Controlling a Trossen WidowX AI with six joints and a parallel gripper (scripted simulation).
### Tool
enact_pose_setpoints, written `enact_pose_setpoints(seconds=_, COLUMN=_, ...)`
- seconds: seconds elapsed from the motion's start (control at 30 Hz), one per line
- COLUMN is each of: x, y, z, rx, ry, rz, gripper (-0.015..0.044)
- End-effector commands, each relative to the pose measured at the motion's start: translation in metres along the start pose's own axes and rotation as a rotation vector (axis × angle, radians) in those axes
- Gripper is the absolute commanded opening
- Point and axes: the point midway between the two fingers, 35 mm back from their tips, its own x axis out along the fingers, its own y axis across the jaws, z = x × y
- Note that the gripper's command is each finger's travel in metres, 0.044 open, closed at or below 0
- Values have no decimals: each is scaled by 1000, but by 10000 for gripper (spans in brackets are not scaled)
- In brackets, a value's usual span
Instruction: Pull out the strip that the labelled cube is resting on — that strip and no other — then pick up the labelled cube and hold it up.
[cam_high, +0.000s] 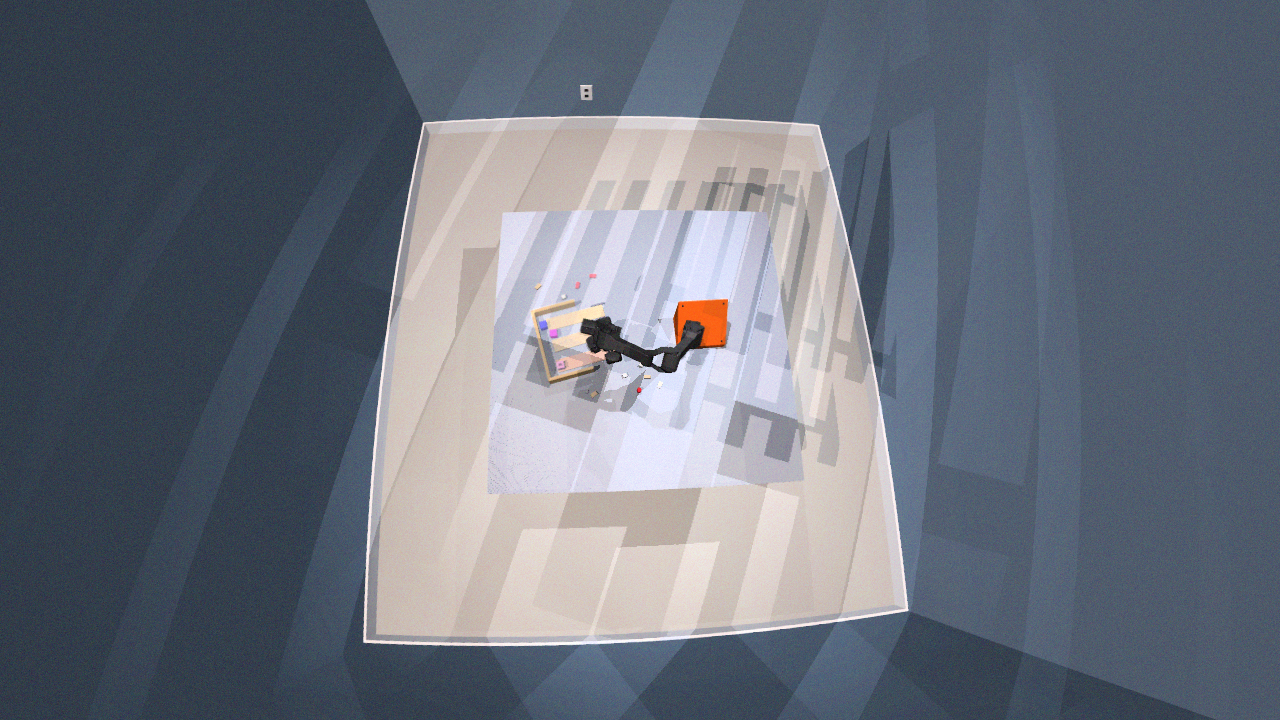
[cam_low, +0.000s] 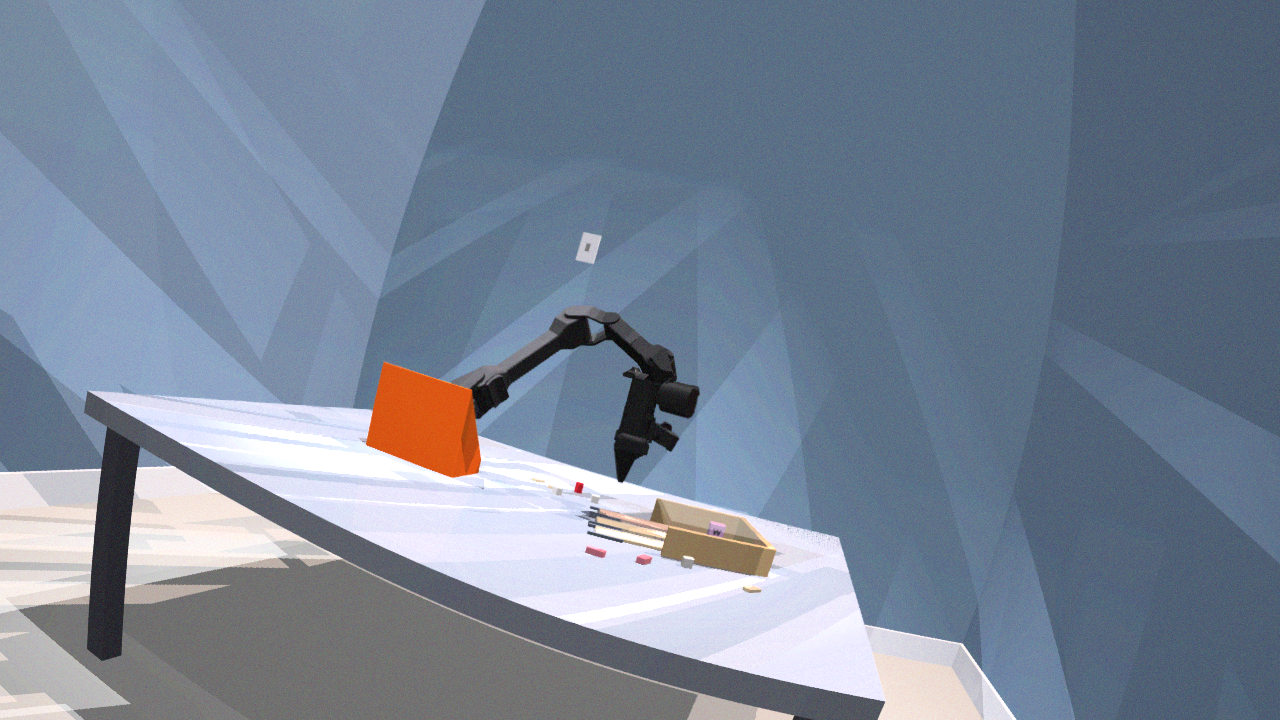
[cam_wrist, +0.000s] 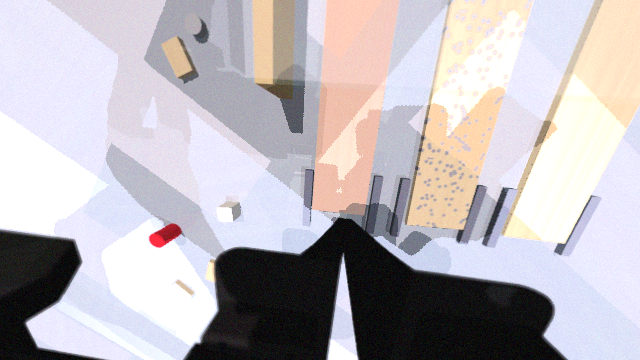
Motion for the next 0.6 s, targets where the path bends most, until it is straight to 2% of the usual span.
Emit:
enact_pose_setpoints(seconds=0.0, x=5, y=0, z=2, rx=-8, ry=2, rz=-4, gripper=0)
enact_pose_setpoints(seconds=0.57, x=33, y=0, z=4, rx=-8, ry=1, rz=-4, gripper=0)
